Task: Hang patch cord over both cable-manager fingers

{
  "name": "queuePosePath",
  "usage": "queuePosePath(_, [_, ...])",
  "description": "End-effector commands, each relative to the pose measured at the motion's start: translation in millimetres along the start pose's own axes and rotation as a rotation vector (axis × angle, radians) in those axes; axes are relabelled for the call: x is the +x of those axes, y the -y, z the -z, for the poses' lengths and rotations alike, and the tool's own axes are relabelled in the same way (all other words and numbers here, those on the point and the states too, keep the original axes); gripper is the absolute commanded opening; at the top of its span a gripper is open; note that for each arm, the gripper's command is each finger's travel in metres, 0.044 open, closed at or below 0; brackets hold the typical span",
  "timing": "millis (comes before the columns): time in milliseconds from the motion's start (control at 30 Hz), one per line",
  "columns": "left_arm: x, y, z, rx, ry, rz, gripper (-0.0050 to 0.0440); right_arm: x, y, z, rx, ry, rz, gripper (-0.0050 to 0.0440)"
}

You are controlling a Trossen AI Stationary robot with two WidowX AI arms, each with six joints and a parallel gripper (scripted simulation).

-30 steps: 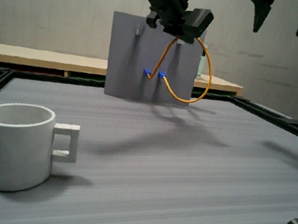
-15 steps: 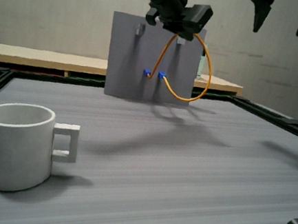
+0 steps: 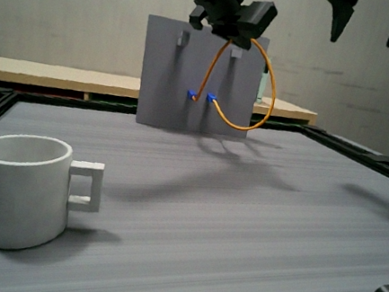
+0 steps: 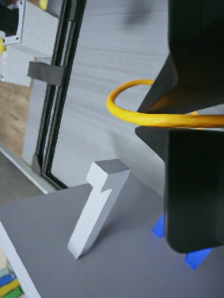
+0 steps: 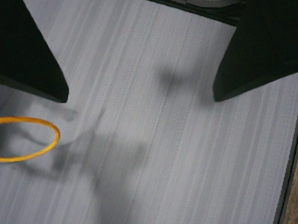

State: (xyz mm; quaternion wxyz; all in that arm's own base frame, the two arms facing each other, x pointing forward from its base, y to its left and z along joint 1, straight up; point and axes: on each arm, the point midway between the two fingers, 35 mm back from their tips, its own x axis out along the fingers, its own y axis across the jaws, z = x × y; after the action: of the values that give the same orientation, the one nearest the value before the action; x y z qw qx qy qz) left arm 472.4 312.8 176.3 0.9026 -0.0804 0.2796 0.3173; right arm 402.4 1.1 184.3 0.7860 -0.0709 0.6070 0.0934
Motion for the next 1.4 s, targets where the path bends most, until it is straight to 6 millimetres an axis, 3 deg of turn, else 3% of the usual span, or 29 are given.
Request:
queuePosePath(0, [-21.4,-2.9,-33.2,-0.016,0.072,0.006,0.0025,-13.6,-0.3,-1.8,-0.002,0.037,0.01,0.044])
queuePosePath(1367, [-29.6,-11.2,-41.1,-0.034,0.053,0.009,0.0025,-13.6,-0.3,-1.8,-0.002,0.037,0.01,0.044])
